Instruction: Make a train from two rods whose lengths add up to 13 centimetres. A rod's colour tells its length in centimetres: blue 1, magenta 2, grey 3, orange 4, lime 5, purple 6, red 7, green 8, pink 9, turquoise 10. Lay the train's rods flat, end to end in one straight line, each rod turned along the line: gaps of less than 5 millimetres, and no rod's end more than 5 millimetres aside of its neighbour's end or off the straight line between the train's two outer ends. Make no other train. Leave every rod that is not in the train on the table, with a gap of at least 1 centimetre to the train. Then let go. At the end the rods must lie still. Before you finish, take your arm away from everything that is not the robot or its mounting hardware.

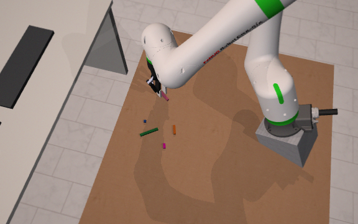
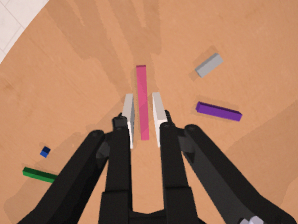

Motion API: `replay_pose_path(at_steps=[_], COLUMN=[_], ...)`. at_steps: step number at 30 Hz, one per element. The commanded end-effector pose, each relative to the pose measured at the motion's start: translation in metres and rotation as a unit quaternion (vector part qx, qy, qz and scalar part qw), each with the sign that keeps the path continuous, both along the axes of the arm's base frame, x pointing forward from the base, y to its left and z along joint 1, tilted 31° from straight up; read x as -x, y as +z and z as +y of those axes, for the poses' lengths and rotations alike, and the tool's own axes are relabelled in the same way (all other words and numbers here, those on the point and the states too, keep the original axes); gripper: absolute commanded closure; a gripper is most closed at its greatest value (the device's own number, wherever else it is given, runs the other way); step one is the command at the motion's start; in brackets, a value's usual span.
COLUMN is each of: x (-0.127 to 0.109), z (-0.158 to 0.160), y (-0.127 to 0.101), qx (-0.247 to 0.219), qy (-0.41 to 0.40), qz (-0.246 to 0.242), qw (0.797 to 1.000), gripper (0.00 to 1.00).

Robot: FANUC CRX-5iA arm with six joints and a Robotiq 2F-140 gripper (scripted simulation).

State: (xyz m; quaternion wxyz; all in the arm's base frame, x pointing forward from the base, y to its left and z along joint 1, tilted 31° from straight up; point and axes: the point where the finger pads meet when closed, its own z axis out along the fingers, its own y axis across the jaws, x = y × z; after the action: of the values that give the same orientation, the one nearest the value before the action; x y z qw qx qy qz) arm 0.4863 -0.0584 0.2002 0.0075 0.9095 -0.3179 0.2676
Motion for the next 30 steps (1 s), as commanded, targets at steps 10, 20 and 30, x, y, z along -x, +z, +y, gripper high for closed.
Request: replay_pose_path(at_steps=[10,20,30], x=[-0.0001,-0.0001,-0.0001], z=[0.0001,0.0001,0.0001], y=[0.0002,0.0002,0.0002], qx=[0.000,0.000,0.000], qy=[0.000,0.000,0.000], qz=[0.000,0.000,0.000], qw=[1.000,1.000,1.000], gripper=[0.85,0.97,0.97])
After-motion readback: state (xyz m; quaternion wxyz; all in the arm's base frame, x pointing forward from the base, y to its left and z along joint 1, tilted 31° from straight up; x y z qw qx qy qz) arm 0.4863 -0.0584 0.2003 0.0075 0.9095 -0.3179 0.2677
